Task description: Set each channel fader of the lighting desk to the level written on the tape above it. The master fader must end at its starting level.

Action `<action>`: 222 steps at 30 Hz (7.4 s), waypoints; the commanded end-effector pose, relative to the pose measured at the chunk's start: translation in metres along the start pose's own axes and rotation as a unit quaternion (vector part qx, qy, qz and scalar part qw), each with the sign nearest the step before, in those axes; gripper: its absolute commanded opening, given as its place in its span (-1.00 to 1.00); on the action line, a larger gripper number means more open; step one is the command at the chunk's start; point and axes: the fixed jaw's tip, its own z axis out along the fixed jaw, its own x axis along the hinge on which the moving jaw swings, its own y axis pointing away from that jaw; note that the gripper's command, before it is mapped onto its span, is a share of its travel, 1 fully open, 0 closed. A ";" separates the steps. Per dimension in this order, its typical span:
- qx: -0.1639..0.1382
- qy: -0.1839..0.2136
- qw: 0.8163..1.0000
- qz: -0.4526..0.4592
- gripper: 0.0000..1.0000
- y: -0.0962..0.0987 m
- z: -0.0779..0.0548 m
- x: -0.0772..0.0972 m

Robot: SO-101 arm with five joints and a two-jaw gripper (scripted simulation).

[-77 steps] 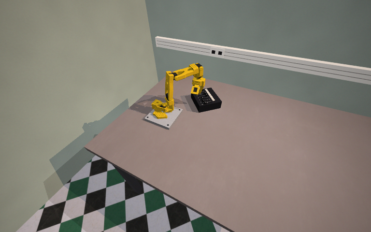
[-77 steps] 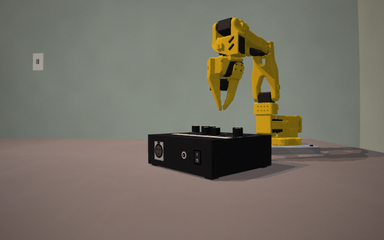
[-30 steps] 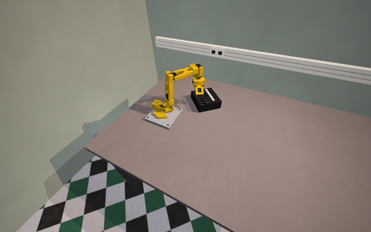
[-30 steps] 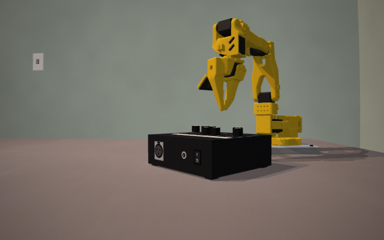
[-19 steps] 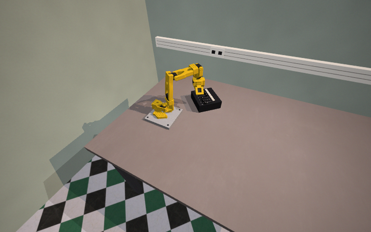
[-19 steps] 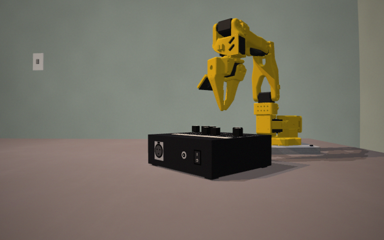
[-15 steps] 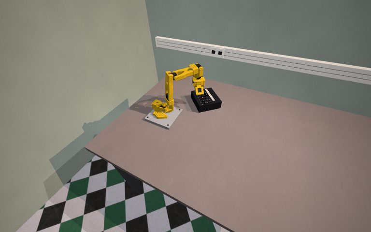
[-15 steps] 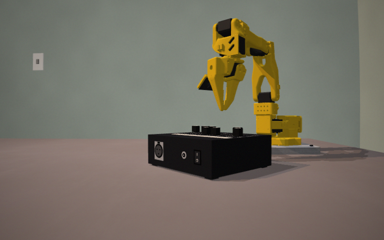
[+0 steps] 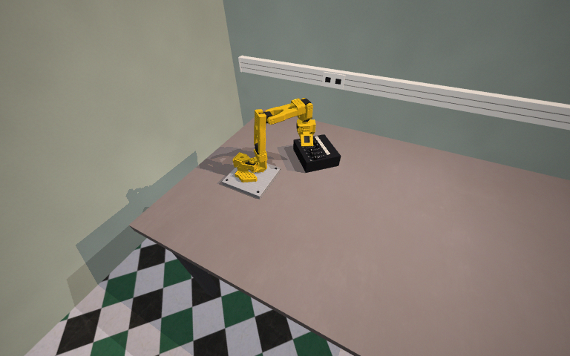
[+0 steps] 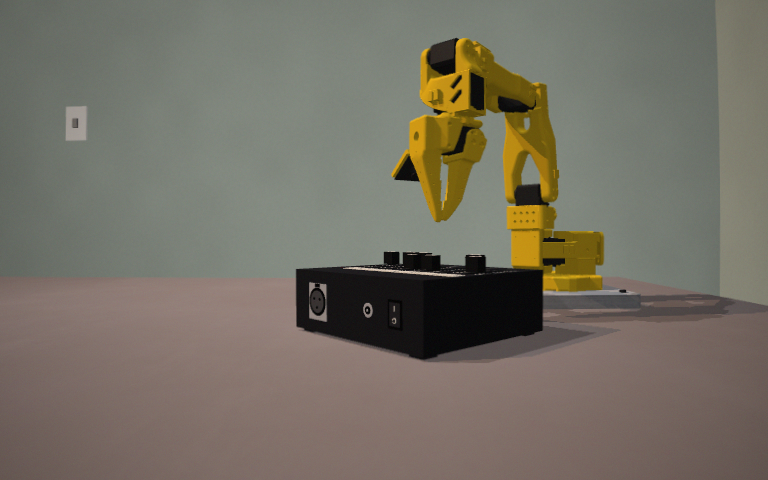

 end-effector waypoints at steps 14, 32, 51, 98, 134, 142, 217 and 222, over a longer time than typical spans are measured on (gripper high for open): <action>0.003 -0.001 1.000 0.002 -1.00 0.001 0.011 -0.002; 0.010 -0.003 1.000 0.002 -1.00 0.000 0.023 -0.002; 0.010 -0.003 1.000 0.003 -1.00 -0.001 0.029 -0.003; 0.010 -0.003 1.000 0.003 -1.00 0.000 0.032 -0.003; 0.010 -0.003 1.000 0.003 -1.00 -0.002 0.045 -0.003; 0.010 -0.003 1.000 0.003 -1.00 -0.001 0.045 -0.003; 0.010 -0.003 1.000 0.006 -1.00 0.012 0.041 0.001; 0.010 -0.003 1.000 0.006 -1.00 0.013 0.041 0.001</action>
